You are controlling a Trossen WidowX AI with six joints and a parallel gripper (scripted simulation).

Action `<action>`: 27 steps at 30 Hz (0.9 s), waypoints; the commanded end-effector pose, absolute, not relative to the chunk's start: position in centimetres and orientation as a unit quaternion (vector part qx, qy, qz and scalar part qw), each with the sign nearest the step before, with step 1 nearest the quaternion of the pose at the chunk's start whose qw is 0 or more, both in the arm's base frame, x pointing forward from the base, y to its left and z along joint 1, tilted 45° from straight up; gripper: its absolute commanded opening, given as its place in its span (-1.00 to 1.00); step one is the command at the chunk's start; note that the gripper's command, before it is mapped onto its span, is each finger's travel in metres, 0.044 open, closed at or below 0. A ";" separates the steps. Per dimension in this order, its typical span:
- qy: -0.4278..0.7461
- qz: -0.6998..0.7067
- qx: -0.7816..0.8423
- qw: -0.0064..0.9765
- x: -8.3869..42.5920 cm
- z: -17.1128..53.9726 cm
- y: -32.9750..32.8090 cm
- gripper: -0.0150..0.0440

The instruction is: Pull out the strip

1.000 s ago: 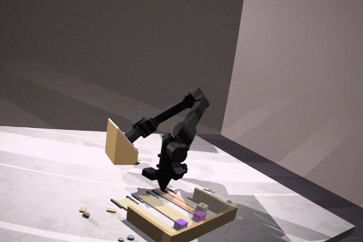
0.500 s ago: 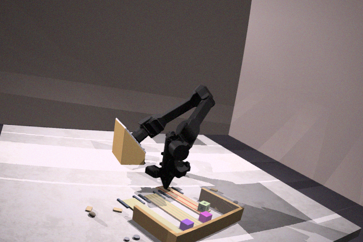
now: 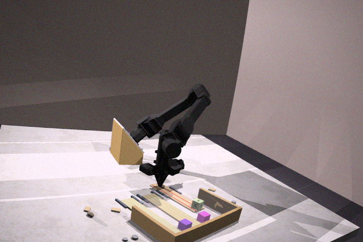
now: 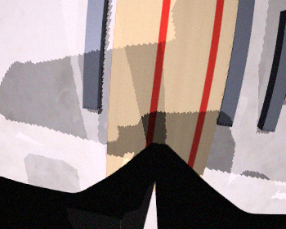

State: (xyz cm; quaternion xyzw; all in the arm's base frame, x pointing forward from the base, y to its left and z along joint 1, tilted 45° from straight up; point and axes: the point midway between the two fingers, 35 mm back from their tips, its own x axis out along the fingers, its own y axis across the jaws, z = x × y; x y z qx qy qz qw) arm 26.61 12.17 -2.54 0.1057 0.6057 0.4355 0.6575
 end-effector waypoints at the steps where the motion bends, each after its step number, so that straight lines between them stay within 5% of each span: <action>1: 0.615 0.434 0.105 0.650 25.4 -3.0 12.0 -0.49; 27: 0.615 0.434 0.105 0.650 21.9 -4.0 10.4 -0.49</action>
